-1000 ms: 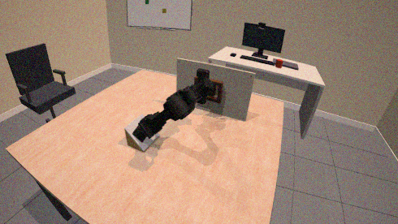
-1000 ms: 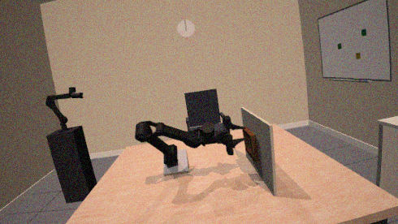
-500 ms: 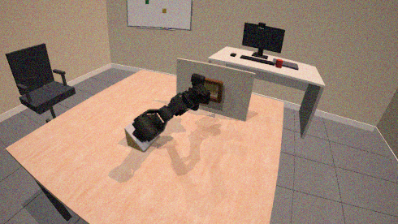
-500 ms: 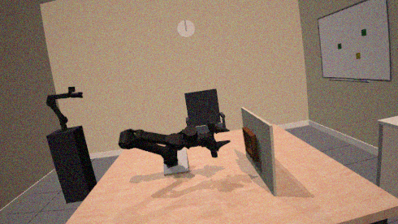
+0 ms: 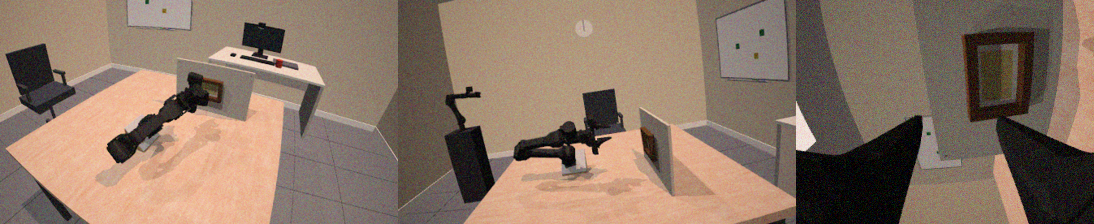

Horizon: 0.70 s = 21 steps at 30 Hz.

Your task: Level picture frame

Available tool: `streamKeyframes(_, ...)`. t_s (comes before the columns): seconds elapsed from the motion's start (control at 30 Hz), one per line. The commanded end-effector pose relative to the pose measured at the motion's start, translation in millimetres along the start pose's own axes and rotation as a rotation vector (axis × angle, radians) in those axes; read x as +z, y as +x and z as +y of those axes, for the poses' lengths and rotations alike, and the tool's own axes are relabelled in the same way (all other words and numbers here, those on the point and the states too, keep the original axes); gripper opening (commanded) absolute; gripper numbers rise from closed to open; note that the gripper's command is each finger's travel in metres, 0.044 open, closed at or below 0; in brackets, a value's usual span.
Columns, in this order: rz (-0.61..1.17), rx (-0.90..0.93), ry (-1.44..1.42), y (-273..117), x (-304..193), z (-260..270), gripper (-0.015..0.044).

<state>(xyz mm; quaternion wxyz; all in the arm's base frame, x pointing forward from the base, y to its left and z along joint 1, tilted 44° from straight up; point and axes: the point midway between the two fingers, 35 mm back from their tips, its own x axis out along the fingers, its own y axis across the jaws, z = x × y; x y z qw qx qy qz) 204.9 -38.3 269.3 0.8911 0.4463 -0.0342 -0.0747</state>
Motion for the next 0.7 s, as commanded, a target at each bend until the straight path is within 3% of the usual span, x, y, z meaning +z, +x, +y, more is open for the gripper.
streamKeyframes(0.0,-0.006,0.004,0.007,-14.3,1.7,3.9,0.026)
streamKeyframes(0.67,-0.006,0.004,0.007,-14.3,1.7,4.0,0.026)
